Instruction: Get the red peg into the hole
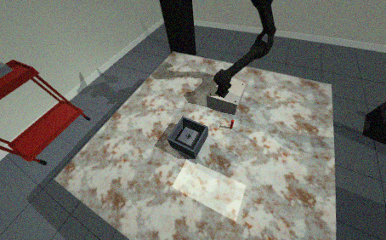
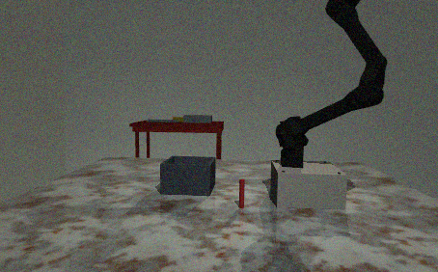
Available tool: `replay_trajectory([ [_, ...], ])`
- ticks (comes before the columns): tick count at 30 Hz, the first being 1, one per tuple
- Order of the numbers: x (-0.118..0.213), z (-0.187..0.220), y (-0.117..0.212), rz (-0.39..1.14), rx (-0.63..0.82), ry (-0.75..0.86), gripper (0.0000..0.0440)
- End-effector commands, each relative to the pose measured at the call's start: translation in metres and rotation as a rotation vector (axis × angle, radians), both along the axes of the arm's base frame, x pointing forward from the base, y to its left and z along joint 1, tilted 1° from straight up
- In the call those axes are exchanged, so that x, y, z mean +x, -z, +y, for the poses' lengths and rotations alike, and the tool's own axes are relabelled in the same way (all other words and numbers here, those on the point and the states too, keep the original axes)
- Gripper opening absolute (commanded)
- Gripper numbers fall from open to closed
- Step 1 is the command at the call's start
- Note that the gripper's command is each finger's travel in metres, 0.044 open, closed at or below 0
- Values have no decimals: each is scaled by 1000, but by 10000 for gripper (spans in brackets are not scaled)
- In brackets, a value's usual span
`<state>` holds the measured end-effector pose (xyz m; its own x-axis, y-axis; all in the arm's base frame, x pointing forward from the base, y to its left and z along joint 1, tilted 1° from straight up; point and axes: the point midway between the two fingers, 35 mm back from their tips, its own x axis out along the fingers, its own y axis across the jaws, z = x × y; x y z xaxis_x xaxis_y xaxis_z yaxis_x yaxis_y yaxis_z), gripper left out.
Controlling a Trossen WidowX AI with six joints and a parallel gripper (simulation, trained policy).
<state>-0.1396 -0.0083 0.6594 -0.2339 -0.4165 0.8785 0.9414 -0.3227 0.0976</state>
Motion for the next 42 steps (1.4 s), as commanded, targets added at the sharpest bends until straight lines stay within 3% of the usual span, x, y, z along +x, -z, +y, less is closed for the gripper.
replay_trajectory([
  [1, 43, -26, 0, 70, 52, -118, 440],
  [11, 142, -74, 20, 218, 198, -393, 440],
  [22, 245, -102, 66, 357, 402, -681, 440],
  [32, 329, -105, 126, 469, 621, -919, 440],
  [42, 392, -82, 197, 571, 872, -1124, 440],
])
